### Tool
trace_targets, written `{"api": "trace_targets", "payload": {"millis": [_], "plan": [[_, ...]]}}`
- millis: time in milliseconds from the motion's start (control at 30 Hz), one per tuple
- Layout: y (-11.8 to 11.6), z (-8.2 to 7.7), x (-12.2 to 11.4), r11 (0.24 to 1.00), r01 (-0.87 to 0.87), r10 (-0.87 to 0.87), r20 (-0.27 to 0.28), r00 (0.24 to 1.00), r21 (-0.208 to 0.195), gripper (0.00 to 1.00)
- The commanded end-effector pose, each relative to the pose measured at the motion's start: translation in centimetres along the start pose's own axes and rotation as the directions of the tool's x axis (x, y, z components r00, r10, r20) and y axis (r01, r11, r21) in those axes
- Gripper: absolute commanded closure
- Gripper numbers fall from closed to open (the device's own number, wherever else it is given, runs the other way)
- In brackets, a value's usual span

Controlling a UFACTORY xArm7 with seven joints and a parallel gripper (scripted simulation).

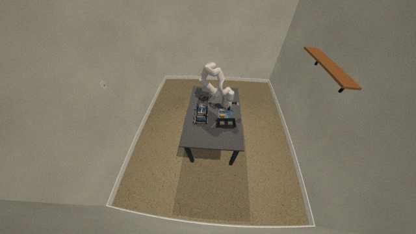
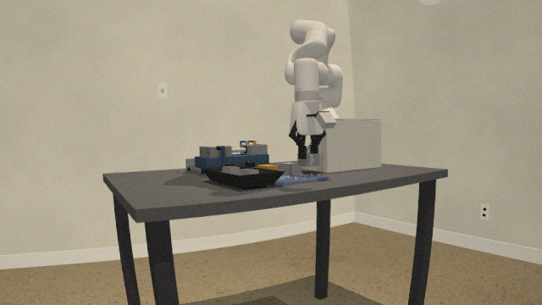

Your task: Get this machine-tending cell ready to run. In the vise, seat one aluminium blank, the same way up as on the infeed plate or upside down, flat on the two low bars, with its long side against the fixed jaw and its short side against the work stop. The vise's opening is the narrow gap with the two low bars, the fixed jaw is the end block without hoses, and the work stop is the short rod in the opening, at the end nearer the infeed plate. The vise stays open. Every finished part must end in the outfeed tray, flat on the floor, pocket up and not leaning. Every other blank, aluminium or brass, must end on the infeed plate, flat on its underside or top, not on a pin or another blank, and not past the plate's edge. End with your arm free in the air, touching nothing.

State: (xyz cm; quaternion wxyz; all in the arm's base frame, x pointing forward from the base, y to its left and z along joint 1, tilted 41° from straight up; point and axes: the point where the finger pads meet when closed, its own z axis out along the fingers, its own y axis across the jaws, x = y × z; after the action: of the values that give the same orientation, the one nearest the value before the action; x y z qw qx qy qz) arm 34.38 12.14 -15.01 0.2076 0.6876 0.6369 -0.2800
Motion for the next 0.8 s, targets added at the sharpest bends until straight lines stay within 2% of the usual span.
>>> {"api": "trace_targets", "payload": {"millis": [0,233,300,567,767], "plan": [[0.1,-2.0,0.1,1.0,0.0,0.0,-0.005,1.0,-0.004,1.0],[0.1,-5.3,0.1,1.0,0.0,0.0,-0.005,1.0,-0.004,1.0],[0.1,-5.3,0.1,1.0,0.0,0.0,-0.005,1.0,-0.004,1.0],[0.1,-7.9,0.1,1.0,0.0,0.0,-0.005,1.0,-0.004,1.0],[0.1,-8.5,0.1,1.0,0.0,0.0,-0.005,1.0,-0.004,1.0]]}}
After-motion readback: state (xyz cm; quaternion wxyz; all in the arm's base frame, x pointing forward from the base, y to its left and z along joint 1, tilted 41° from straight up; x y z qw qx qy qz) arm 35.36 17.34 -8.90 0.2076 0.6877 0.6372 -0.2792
